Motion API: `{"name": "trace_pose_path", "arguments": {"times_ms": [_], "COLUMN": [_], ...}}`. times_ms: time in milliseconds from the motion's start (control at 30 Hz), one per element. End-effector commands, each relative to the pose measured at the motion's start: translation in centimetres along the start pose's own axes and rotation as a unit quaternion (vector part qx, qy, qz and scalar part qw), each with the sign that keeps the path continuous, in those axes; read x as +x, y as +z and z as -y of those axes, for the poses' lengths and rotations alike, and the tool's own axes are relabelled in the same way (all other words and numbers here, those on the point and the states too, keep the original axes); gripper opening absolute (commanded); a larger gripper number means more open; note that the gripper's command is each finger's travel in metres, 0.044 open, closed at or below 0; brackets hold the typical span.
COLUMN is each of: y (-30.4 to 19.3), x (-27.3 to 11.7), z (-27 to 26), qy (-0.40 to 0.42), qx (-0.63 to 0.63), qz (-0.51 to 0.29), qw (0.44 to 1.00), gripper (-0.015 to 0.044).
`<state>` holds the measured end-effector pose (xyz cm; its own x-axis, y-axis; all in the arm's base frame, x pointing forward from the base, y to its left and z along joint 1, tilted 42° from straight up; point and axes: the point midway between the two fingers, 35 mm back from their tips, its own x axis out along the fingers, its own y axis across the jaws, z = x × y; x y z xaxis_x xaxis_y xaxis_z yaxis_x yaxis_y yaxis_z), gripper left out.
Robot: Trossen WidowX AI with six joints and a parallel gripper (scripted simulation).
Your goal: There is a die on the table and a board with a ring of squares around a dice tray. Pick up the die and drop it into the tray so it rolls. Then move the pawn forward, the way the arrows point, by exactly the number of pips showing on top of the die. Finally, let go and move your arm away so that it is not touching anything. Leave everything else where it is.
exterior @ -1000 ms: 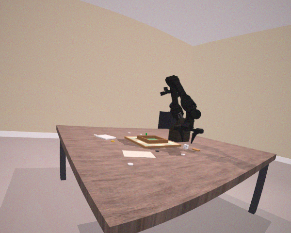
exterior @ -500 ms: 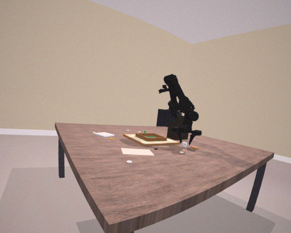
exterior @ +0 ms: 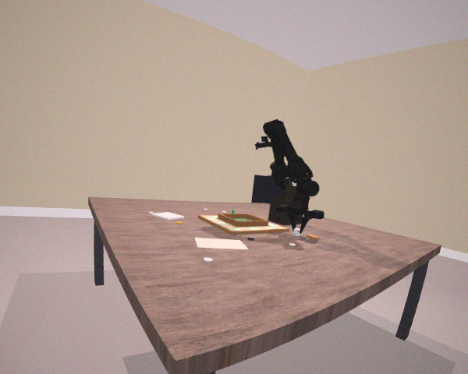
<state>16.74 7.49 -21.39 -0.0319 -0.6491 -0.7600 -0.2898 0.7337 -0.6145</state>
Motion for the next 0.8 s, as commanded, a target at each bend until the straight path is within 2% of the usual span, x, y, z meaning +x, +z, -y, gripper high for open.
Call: {"name": "trace_pose_path", "arguments": {"times_ms": [0, 67, 567, 767], "y": [-0.2, -0.1, -0.6, -0.7], "x": [0.1, -0.3, -11.7, -12.2], "z": [0.1, 0.1, -0.3, -0.3], "qy": [-0.003, -0.003, 0.0, 0.0], "qx": [-0.004, -0.004, -0.005, -0.005], "qz": [-0.001, 0.0, -0.001, -0.001], "qw": [1.0, 1.0, 1.0, 1.0], "gripper": [0.0038, 0.0, 0.0, 0.0]}}
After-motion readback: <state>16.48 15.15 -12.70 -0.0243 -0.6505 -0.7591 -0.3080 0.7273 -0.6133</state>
